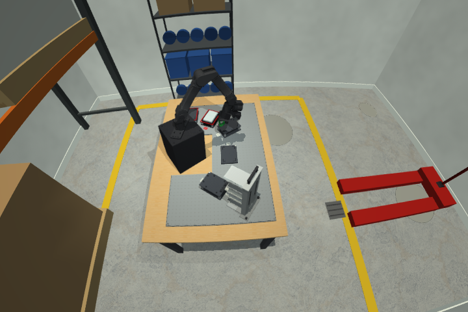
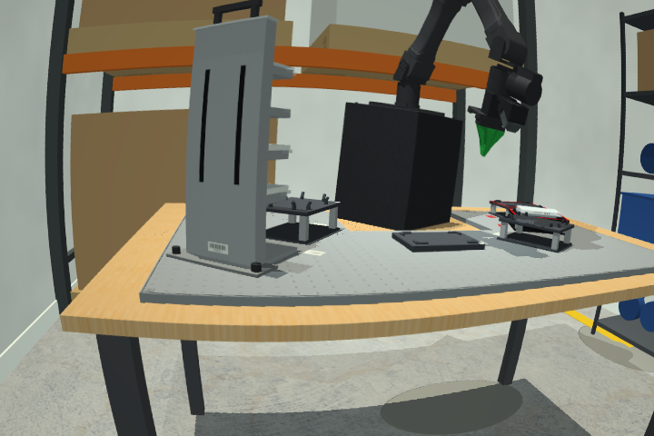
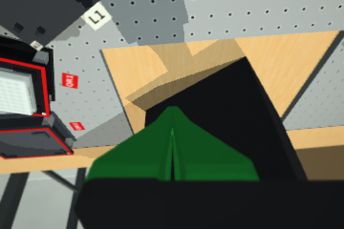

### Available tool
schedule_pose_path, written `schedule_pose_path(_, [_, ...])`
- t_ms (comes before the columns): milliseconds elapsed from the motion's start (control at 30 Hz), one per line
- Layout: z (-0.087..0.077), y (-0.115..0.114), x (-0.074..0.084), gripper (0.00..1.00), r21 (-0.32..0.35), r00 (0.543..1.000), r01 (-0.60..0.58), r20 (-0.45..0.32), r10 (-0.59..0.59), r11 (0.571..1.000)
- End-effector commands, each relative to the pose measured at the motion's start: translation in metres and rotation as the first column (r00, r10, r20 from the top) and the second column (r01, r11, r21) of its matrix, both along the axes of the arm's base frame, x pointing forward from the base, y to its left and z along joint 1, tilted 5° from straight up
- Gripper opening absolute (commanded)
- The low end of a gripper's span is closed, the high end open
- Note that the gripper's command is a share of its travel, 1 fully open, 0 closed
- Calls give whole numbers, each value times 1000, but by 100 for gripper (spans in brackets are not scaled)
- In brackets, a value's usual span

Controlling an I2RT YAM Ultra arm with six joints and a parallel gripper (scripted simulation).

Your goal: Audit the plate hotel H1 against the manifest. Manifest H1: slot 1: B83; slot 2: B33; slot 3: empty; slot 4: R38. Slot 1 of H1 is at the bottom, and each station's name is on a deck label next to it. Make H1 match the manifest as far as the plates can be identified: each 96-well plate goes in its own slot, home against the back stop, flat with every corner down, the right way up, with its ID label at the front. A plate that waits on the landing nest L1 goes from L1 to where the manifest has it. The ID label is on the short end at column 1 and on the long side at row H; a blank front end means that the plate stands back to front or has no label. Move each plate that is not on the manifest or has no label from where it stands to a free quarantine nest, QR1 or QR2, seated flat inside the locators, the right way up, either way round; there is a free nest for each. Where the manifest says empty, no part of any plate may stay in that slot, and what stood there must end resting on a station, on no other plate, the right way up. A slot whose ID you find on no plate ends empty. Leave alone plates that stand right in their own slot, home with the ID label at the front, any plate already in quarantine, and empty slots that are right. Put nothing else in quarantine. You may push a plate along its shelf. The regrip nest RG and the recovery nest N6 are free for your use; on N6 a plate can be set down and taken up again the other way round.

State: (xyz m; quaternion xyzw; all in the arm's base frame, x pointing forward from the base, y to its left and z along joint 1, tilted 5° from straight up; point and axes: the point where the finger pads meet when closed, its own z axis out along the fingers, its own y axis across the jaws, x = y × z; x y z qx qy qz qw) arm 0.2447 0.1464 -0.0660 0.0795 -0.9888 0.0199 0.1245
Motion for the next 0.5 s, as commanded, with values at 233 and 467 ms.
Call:
schedule_pose_path(233, [12,-21,21,0,57,995,-26,101,21,998])
schedule_pose_path(467, [27,-34,49,0,97,980,-36,197,16,995])
